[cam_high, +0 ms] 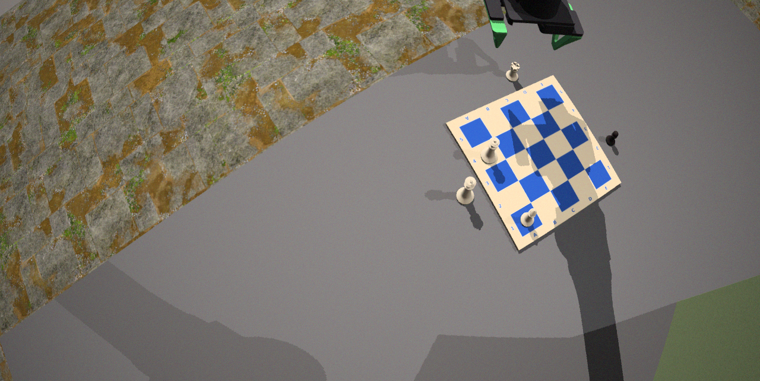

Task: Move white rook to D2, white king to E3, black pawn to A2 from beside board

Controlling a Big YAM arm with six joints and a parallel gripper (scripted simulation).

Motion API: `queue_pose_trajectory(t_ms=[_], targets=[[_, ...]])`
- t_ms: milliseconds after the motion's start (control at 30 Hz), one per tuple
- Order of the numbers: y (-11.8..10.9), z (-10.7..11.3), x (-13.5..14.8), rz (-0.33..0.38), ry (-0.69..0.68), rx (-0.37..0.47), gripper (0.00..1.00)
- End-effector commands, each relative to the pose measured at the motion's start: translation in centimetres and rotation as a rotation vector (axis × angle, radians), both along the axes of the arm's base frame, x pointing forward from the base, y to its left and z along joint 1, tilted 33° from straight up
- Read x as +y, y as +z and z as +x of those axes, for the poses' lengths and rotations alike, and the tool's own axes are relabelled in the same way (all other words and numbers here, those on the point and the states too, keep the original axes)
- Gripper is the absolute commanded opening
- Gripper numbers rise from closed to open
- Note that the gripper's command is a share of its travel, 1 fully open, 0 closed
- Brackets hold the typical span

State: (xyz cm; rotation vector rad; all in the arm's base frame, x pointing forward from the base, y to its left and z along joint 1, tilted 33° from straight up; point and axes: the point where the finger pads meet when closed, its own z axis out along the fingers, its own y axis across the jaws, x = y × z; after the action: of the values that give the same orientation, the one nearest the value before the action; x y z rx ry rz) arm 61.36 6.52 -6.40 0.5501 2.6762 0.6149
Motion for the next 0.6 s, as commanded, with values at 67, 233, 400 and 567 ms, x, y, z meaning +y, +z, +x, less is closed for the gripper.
queue_pose_trajectory(t_ms=[67,233,400,567], targets=[[1.13,0.92,0.72,0.078,-0.178,0.022,0.36],[1.06,0.78,0.73,0.078,-0.178,0.028,0.36],[1.05,0.79,0.53,0.078,-0.181,0.029,0.36],[1.05,0.79,0.54,0.078,-0.181,0.029,0.36]])
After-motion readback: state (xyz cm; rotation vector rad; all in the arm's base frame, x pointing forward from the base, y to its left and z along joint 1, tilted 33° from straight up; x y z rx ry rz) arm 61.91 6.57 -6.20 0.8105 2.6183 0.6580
